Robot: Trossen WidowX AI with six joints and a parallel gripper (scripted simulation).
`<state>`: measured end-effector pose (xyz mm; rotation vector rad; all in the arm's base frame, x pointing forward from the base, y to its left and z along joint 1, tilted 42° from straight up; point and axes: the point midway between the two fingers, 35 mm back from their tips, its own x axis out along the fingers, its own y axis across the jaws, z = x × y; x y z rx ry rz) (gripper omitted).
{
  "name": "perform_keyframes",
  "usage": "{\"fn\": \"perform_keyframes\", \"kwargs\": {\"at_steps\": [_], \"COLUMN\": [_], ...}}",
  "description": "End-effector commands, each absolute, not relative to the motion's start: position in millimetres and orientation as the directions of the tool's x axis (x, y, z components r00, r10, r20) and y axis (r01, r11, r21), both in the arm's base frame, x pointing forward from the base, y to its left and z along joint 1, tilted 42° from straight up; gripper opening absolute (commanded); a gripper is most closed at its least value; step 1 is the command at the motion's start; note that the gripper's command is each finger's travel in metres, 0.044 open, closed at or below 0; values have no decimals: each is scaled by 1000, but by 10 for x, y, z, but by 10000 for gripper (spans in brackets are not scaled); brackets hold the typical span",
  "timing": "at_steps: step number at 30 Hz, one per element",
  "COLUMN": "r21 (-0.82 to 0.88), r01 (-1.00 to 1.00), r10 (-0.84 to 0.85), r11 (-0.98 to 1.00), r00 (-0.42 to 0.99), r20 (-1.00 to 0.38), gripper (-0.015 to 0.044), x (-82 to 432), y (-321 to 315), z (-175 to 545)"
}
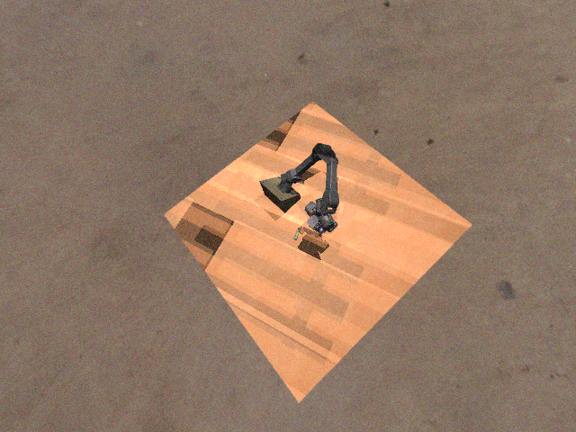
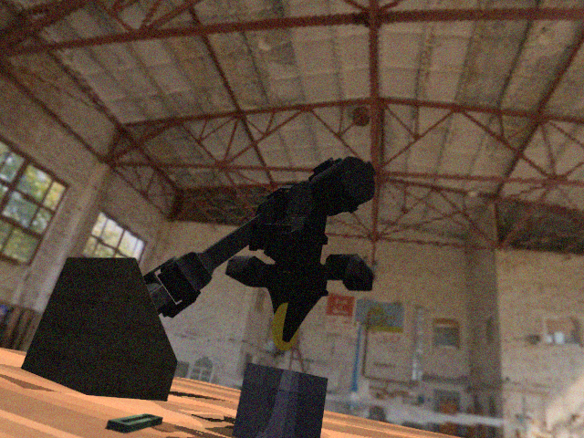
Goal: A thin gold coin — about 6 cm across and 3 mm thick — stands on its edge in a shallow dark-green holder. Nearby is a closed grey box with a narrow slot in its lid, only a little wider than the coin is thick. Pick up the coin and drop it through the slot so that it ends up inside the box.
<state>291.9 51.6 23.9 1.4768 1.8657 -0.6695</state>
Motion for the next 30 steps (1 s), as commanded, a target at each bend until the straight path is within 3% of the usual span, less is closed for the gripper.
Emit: {"fn": "perform_keyframes", "kwargs": {"at_steps": [1, 30], "r21": [4, 5], "r01": [973, 973], "r10": [643, 641], "r11": [229, 231], "r00": [-148, -149], "r20": [-752, -753], "gripper": [0, 0], "x": [2925, 2928], "y": [589, 660], "z": [298, 350]}}
